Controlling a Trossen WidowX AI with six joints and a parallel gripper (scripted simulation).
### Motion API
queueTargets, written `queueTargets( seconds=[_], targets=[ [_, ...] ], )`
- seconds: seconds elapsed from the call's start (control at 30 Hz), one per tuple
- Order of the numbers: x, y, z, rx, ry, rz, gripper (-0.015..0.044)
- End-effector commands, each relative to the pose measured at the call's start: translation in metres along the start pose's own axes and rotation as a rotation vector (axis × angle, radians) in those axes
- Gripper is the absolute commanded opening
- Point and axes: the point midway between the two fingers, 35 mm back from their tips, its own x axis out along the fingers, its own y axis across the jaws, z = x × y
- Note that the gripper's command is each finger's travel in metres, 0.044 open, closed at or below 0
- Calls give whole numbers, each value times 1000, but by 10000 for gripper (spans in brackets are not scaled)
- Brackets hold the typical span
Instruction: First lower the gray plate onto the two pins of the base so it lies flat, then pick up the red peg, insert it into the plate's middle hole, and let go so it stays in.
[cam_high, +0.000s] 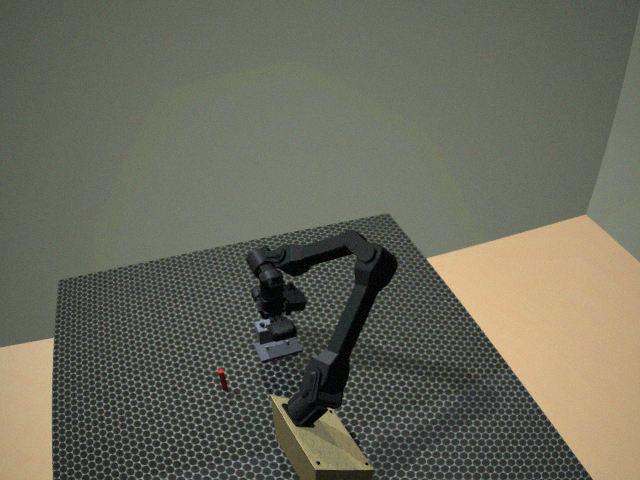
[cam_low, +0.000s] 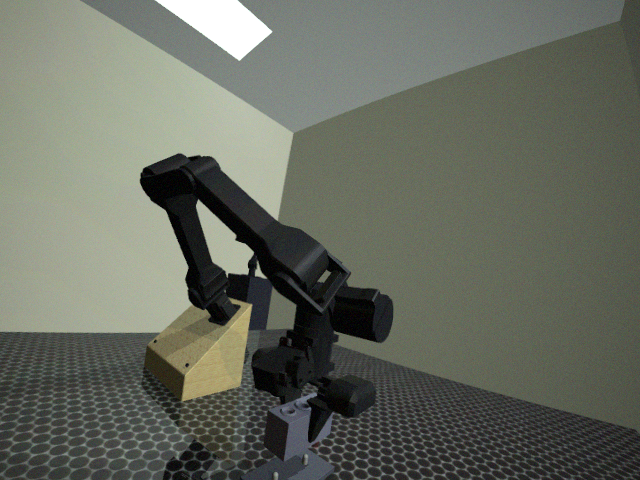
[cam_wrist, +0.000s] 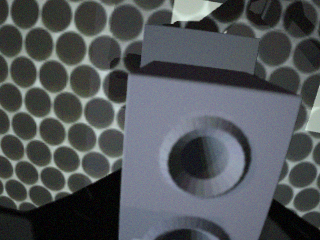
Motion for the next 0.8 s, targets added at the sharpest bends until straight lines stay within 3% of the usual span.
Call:
queueTargets(
  seconds=[0.0, 0.77],
  targets=[
    [3, -3, 5, 1, -8, -1, 0],
    [6, -3, 6, 1, -8, -1, 0]
  ],
)
